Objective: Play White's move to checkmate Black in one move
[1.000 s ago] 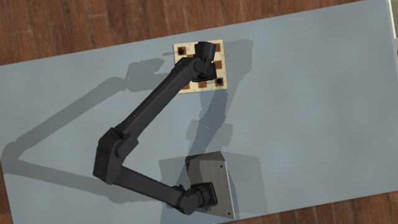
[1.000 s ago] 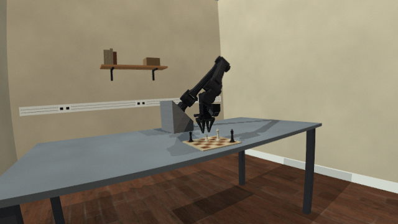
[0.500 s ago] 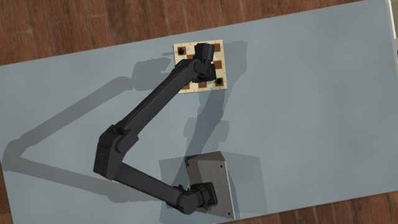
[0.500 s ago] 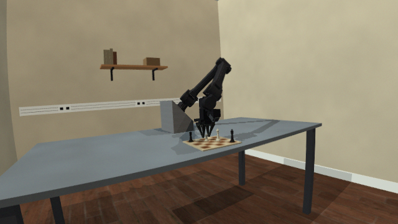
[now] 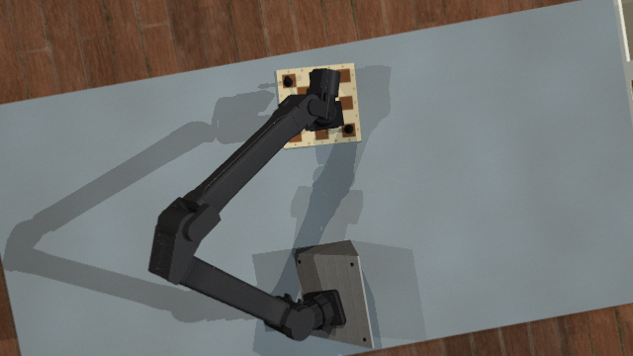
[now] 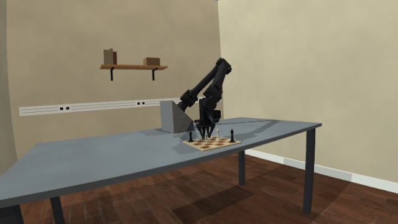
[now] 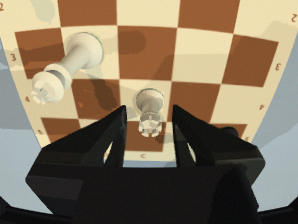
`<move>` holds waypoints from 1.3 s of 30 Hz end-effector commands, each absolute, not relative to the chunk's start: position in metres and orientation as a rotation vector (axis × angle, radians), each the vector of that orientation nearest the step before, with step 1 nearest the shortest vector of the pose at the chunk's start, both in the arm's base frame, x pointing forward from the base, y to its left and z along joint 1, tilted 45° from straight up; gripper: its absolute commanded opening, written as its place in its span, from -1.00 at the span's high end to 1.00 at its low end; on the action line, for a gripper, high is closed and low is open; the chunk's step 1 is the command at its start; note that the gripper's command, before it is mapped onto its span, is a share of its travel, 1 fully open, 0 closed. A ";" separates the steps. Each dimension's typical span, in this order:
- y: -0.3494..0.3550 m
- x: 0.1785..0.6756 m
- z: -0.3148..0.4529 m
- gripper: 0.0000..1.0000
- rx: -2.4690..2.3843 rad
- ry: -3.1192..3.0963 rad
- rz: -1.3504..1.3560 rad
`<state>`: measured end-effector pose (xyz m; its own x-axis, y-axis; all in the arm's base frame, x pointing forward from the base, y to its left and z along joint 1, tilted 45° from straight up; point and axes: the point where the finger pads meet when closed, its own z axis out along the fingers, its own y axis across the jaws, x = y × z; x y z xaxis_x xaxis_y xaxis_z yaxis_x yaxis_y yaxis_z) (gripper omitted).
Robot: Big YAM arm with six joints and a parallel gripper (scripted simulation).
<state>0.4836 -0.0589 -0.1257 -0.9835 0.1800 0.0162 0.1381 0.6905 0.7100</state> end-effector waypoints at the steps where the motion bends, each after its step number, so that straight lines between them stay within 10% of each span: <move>1: -0.052 0.491 -0.122 0.29 0.237 2.829 1.174; 29: -0.052 0.491 -0.122 0.29 0.237 2.829 1.174; 30: -0.052 0.491 -0.122 1.00 0.237 2.829 1.174; 39: -0.052 0.491 -0.122 1.00 0.236 2.829 1.174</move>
